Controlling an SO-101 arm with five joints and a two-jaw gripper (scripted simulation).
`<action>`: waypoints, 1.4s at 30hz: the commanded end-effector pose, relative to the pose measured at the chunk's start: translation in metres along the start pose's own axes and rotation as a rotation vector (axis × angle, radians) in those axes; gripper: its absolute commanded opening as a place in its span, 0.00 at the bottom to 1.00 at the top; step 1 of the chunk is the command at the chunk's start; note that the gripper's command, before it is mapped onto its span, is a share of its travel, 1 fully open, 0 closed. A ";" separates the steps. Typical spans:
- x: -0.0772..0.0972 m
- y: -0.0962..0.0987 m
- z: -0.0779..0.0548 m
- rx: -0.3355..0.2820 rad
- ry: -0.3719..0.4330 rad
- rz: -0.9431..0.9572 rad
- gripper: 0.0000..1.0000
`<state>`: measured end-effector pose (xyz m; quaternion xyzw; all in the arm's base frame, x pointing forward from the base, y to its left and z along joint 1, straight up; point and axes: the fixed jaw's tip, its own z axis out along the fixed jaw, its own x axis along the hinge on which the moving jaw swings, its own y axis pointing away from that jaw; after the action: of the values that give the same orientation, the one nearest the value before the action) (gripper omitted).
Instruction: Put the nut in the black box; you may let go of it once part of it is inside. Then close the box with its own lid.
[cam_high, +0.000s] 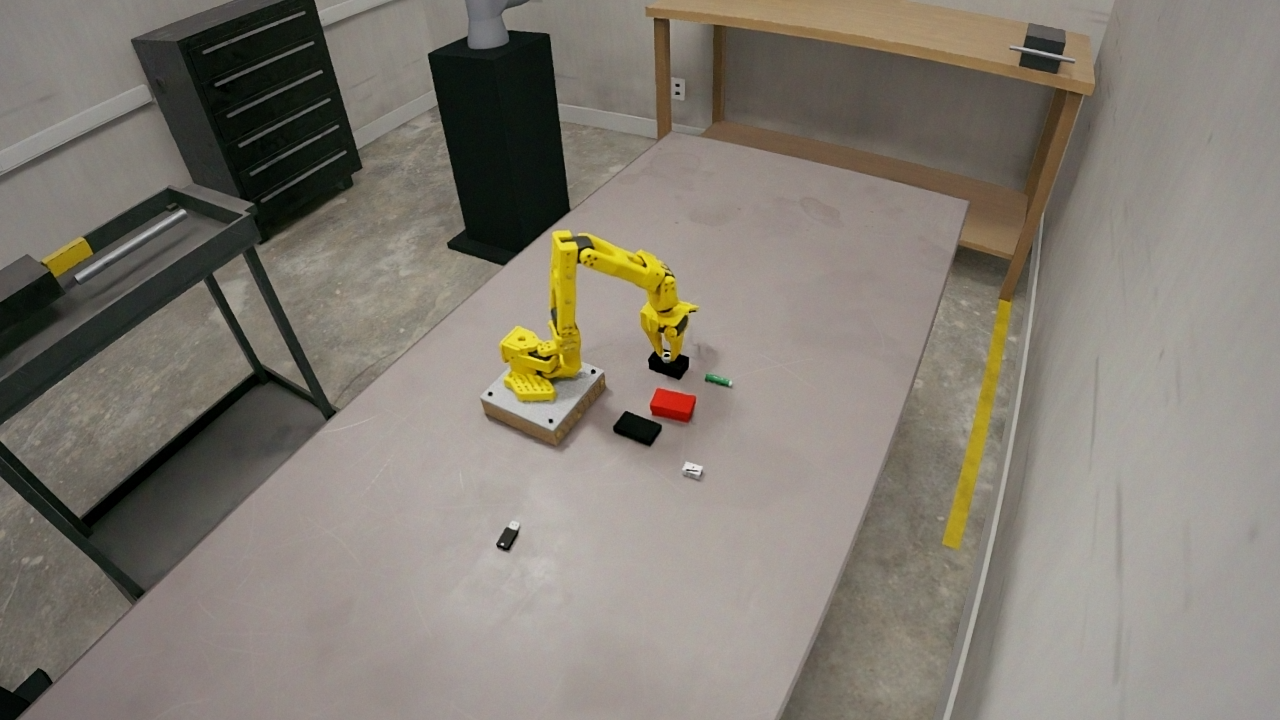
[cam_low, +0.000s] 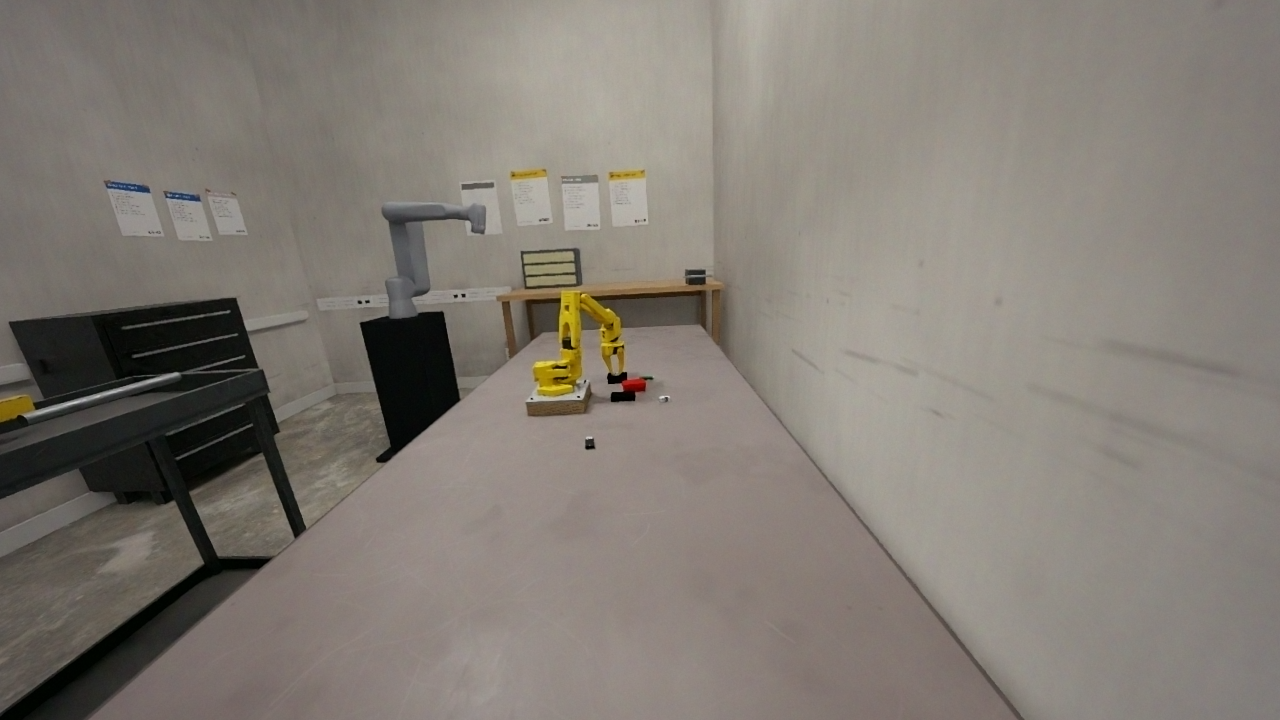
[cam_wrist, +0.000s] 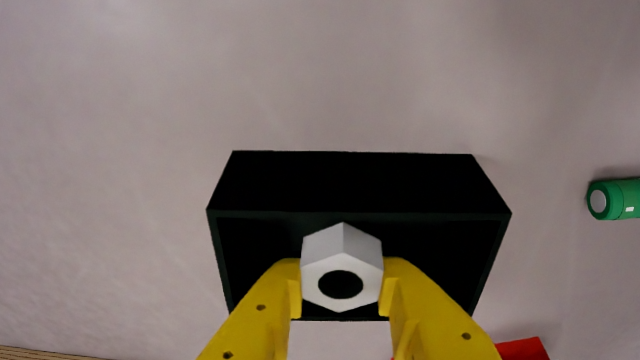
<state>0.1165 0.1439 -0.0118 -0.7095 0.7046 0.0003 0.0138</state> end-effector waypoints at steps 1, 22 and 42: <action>0.003 0.005 0.005 -0.017 0.018 0.000 0.07; 0.003 0.005 0.008 -0.017 0.018 0.000 0.07; 0.003 0.005 0.010 -0.017 0.018 0.000 0.07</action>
<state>0.1166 0.1440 -0.0170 -0.7095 0.7046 0.0003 0.0138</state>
